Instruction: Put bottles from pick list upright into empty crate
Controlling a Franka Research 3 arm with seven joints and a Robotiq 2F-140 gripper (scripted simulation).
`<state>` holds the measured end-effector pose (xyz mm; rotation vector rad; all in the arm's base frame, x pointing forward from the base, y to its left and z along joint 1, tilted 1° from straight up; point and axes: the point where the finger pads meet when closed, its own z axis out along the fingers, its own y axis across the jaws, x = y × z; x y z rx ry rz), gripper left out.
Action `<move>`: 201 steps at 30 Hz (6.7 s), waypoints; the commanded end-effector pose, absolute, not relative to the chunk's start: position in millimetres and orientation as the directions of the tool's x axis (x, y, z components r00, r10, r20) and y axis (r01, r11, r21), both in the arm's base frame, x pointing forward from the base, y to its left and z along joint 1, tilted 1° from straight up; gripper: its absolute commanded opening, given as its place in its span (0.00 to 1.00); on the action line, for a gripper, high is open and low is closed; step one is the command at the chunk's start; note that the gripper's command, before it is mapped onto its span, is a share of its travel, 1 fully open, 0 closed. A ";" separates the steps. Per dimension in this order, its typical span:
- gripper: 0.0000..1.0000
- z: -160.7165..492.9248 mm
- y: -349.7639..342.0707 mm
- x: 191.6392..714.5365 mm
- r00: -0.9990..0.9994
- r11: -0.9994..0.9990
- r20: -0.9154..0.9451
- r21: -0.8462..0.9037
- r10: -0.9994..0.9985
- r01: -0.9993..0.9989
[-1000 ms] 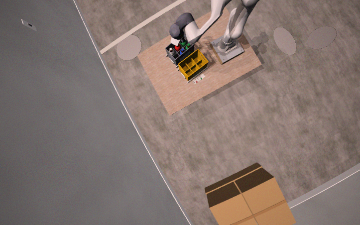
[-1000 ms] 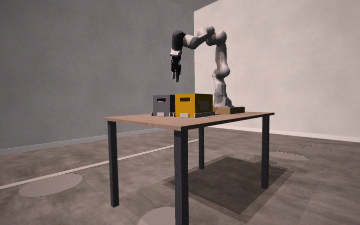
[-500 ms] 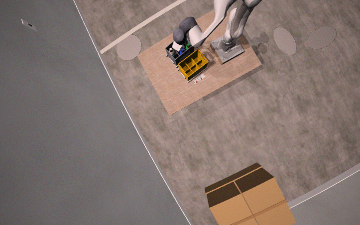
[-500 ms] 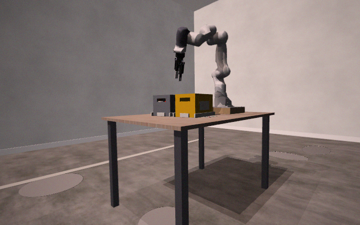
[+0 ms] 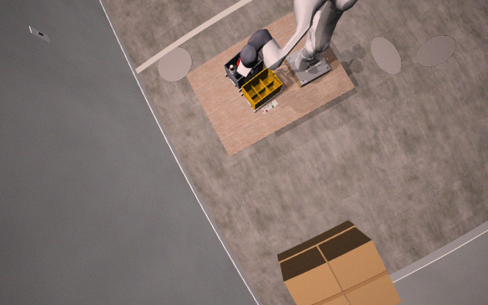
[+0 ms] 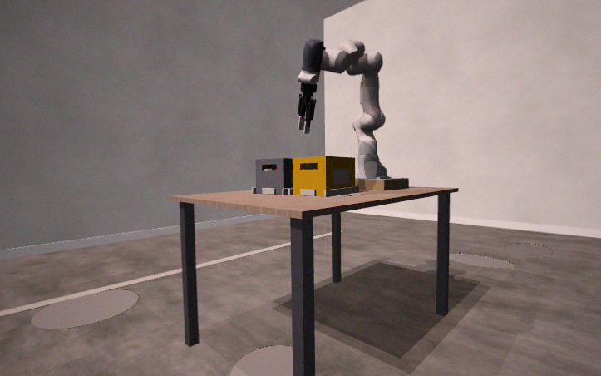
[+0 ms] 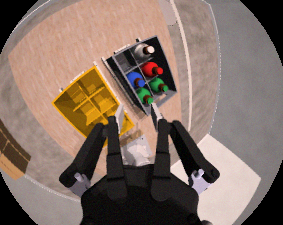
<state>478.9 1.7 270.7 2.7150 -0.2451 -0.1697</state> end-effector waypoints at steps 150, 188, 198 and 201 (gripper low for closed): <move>0.38 218.0 285.5 406.4 0.998 -0.998 -0.031 0.029 0.048 0.049; 0.38 184.7 251.2 424.4 0.967 -0.967 -0.010 -0.006 0.255 0.255; 0.38 184.7 251.2 424.4 0.967 -0.967 -0.010 -0.006 0.255 0.255; 0.38 184.7 251.2 424.4 0.967 -0.967 -0.010 -0.006 0.255 0.255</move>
